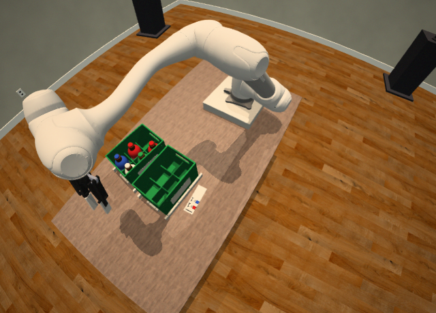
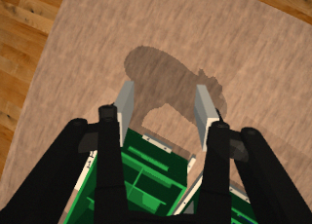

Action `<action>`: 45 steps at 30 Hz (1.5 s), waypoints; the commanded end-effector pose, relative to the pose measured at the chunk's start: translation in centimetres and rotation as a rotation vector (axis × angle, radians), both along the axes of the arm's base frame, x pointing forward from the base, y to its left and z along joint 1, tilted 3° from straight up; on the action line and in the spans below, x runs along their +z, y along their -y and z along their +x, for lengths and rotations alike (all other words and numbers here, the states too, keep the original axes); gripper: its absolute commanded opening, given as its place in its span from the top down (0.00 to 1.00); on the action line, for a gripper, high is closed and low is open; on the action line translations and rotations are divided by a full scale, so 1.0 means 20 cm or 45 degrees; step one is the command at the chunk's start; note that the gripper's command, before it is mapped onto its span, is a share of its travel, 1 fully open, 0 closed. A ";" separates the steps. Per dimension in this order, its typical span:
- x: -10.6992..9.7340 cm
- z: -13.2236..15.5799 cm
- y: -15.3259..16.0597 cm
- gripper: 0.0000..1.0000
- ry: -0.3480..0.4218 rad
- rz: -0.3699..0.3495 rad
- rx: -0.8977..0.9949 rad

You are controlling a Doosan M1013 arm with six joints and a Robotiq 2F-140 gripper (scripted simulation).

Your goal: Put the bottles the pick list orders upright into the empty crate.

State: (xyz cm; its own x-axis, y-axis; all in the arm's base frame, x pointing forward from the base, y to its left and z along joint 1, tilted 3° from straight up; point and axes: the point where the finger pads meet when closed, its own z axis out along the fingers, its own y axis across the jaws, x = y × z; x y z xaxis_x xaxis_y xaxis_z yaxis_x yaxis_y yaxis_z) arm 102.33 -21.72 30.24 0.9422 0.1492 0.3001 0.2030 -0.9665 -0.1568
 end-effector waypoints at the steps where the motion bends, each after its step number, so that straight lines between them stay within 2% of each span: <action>1: 0.01 -0.03 -0.08 0.62 0.000 0.000 0.000; 6: 0.02 -0.06 -0.20 0.62 0.000 0.000 0.000; 8: 0.02 -0.06 -0.20 0.62 0.000 0.000 0.000; 10: 0.02 -0.08 -0.25 0.62 -0.056 -0.016 0.051; 23: 0.04 -0.20 -0.55 0.62 -0.056 -0.016 0.051; 25: 0.04 -0.20 -0.55 0.62 -0.056 -0.016 0.051; 27: 0.04 -0.23 -0.59 0.62 -0.109 -0.038 0.101; 40: 0.06 -0.38 -0.88 0.62 -0.109 -0.038 0.101; 44: 0.06 -0.41 -0.92 0.62 -0.109 -0.038 0.101; 45: 0.06 -0.42 -0.94 0.62 -0.137 -0.054 0.129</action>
State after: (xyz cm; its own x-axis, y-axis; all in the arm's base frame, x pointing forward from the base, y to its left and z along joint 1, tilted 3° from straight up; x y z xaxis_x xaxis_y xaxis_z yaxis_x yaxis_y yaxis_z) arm 94.48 -3.77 31.40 0.9491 0.2326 0.2125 0.2665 -0.9524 -0.1480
